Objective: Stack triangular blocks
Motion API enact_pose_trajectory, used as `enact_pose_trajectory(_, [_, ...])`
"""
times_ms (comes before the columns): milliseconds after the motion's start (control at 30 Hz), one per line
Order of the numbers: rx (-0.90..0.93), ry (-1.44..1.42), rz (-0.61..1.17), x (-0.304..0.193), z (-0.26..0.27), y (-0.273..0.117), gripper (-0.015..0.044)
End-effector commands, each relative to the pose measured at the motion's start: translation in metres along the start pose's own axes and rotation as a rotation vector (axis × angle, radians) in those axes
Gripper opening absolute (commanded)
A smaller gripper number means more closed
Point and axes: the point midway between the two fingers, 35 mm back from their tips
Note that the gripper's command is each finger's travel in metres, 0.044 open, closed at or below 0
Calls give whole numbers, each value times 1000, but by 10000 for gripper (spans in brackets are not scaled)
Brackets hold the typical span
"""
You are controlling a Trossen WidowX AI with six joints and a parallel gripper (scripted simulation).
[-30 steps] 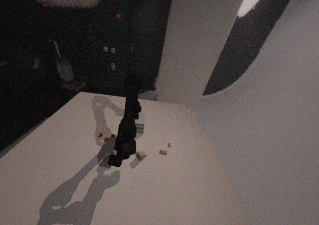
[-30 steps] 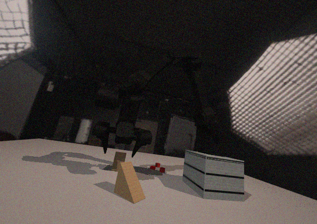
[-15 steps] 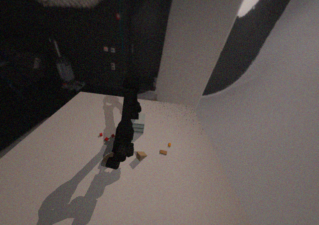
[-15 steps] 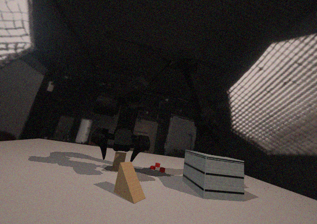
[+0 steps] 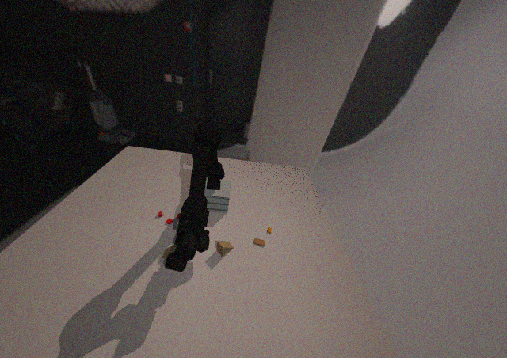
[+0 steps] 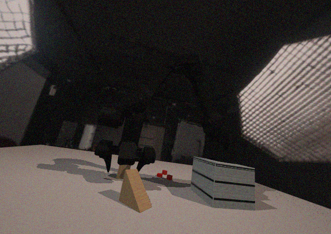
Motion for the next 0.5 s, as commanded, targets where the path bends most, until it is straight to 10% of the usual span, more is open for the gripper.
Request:
enact_pose_trajectory(0, [7,-8,6,-1,2,4,387])
enact_pose_trajectory(267, [7,-8,6,-1,2,4,177])
enact_pose_trajectory(467, [7,-8,6,-1,2,4,137])
Point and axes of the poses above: the point midway between the two fingers, 35 mm back from their tips, its own y axis out along the fingers, its own z axis across the jaws, x = y × z, and after that the axes turned 13 degrees about y, right-handed
